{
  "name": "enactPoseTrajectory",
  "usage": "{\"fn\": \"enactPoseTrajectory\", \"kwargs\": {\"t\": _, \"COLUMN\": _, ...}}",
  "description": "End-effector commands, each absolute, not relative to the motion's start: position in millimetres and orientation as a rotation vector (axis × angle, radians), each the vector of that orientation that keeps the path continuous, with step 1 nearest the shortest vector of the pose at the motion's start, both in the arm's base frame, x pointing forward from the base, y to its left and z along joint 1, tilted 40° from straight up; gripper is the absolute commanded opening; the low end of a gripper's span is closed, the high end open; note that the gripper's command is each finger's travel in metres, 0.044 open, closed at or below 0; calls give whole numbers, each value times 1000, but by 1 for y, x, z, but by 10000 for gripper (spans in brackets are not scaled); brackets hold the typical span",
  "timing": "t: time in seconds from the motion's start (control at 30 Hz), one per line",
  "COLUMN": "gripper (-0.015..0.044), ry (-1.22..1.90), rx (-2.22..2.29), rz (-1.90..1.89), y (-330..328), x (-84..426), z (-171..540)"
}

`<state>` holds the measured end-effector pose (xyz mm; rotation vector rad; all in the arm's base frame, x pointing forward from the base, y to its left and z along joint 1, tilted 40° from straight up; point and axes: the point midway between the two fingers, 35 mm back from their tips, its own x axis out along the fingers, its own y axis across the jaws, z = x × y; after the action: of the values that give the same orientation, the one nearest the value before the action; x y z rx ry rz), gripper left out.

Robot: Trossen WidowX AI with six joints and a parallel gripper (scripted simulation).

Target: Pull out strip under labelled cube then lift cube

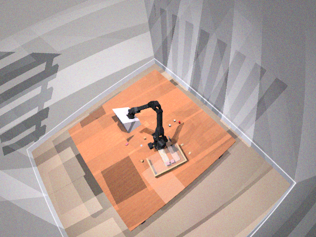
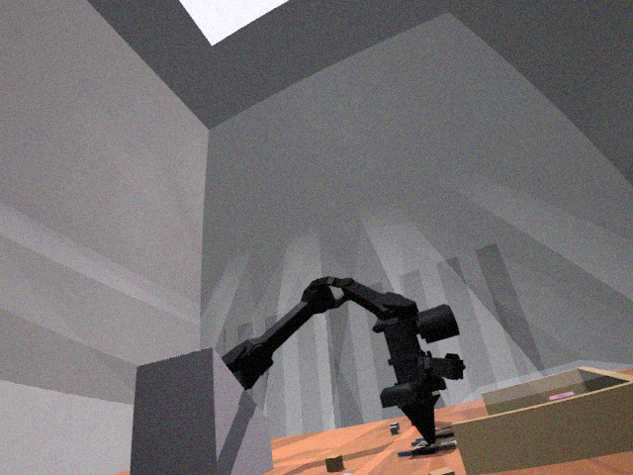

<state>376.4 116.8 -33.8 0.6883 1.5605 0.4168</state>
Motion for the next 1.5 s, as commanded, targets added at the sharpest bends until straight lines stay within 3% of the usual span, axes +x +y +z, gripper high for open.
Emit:
{"fn": "enactPoseTrajectory", "kwargs": {"t": 0.0, "gripper": 0, "ry": 1561, "rx": 689, "rz": 413, "y": 117, "x": 376, "z": -35}}
{"fn": "enactPoseTrajectory", "kwargs": {"t": 1.47, "gripper": 0, "ry": 1561, "rx": 689, "rz": 414, "y": 120, "x": 382, "z": -37}}
